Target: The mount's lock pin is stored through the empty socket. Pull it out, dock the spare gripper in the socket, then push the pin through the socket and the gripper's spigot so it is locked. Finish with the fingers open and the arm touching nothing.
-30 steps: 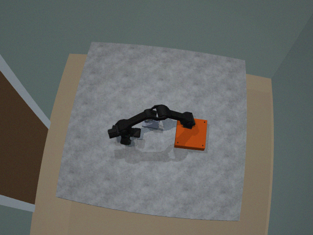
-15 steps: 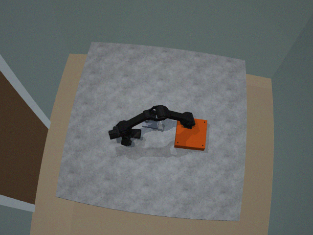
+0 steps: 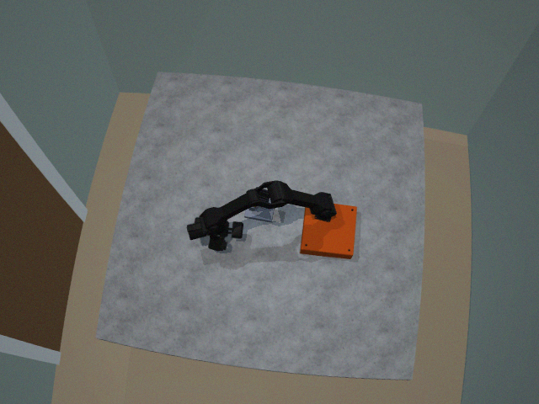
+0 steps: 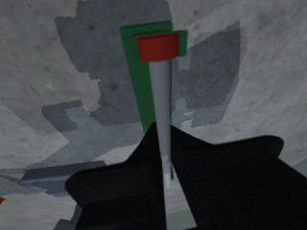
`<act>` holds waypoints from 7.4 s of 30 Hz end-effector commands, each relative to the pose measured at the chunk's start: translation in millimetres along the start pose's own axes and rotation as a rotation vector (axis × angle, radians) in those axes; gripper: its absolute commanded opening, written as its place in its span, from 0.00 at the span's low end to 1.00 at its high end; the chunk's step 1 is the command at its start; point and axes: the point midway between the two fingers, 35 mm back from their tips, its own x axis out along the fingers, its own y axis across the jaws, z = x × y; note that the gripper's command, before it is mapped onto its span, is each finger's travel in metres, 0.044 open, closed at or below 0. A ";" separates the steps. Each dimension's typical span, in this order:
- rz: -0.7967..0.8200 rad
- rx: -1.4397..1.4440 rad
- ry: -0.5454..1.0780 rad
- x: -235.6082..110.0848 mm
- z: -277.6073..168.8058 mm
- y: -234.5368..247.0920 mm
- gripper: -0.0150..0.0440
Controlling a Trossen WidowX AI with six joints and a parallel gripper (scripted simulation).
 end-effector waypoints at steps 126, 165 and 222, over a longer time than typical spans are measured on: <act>0.017 0.075 -0.008 -29.6 -20.8 115.3 0.25; 0.023 0.073 -0.009 -23.3 -44.1 116.9 0.25; 0.035 0.073 -0.013 -31.9 -58.8 117.6 0.59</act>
